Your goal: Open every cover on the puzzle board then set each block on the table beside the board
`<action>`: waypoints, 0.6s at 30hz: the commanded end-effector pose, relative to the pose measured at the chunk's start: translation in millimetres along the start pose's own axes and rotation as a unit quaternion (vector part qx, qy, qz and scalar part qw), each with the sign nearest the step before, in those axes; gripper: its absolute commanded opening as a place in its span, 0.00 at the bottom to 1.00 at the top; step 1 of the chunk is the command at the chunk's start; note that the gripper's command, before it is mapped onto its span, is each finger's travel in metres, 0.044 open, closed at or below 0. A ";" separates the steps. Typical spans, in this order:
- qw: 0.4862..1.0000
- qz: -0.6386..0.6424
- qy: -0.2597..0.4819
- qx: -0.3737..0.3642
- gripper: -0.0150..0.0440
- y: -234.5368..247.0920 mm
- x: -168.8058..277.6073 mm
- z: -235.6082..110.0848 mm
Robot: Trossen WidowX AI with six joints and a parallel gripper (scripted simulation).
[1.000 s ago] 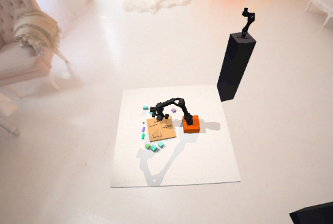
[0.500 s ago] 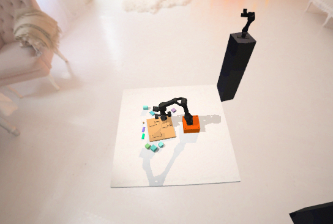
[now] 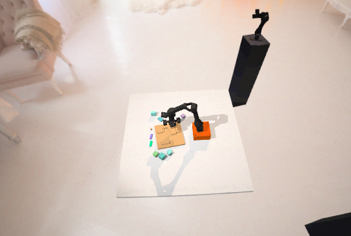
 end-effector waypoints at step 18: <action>1.000 -0.003 -0.002 0.001 0.25 -1.5 -0.5 19.1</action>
Point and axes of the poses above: the point midway between the two fingers, 35 mm back from their tips, its own z axis out along the fingers, its own y axis across the jaws, x = y × z, the point moved 1 cm from there along -z, back along the fingers, and after that the axes turned 9 degrees about z, right-handed, at the moved point
